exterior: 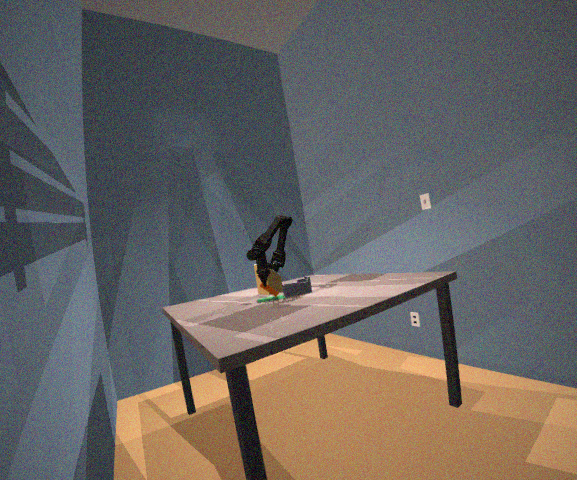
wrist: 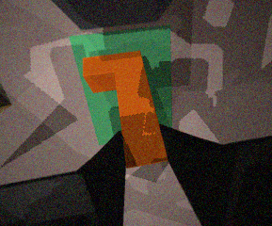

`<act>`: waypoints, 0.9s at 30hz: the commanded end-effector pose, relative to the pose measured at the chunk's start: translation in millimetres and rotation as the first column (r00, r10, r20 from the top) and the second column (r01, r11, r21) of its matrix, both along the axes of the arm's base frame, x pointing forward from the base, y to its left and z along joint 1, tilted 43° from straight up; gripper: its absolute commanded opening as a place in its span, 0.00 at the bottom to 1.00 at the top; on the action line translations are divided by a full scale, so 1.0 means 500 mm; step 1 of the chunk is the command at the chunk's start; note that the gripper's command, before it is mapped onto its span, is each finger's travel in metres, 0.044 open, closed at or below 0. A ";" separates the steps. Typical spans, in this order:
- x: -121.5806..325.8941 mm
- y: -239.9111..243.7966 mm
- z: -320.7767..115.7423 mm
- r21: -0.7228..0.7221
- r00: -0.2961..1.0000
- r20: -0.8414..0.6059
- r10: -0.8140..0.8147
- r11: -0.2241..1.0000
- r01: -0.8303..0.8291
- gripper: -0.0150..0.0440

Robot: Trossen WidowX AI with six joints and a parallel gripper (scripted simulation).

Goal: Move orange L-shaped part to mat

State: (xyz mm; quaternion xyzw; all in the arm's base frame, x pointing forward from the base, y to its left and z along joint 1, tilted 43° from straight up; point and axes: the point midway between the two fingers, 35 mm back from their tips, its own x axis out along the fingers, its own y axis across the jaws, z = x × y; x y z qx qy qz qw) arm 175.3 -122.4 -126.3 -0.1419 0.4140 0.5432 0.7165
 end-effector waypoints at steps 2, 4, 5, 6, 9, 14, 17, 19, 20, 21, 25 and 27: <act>-0.002 0.006 -0.004 0.009 1.000 -0.005 -0.005 1.000 0.005 0.25; -0.002 0.006 -0.004 0.009 1.000 -0.005 -0.005 1.000 0.005 0.25; -0.002 0.007 -0.005 0.009 1.000 -0.005 -0.005 1.000 0.005 0.25; -0.002 0.007 -0.005 0.009 1.000 -0.005 -0.005 1.000 0.005 0.25; -0.002 0.007 -0.005 0.009 1.000 -0.005 -0.005 1.000 0.005 0.25; -0.002 0.007 -0.005 0.009 1.000 -0.005 -0.005 1.000 0.005 0.25; -0.002 0.007 -0.005 0.009 1.000 -0.005 -0.005 1.000 0.005 0.25; -0.002 0.007 -0.005 0.009 1.000 -0.005 -0.005 1.000 0.005 0.25; -0.002 0.007 -0.005 0.009 1.000 -0.005 -0.005 1.000 0.005 0.25; -0.003 0.005 -0.004 0.006 1.000 -0.005 0.000 1.000 0.000 0.25; -0.003 0.005 -0.004 0.006 1.000 -0.005 0.000 1.000 0.000 0.43; -0.003 0.005 -0.004 0.006 1.000 -0.005 0.000 1.000 0.000 0.52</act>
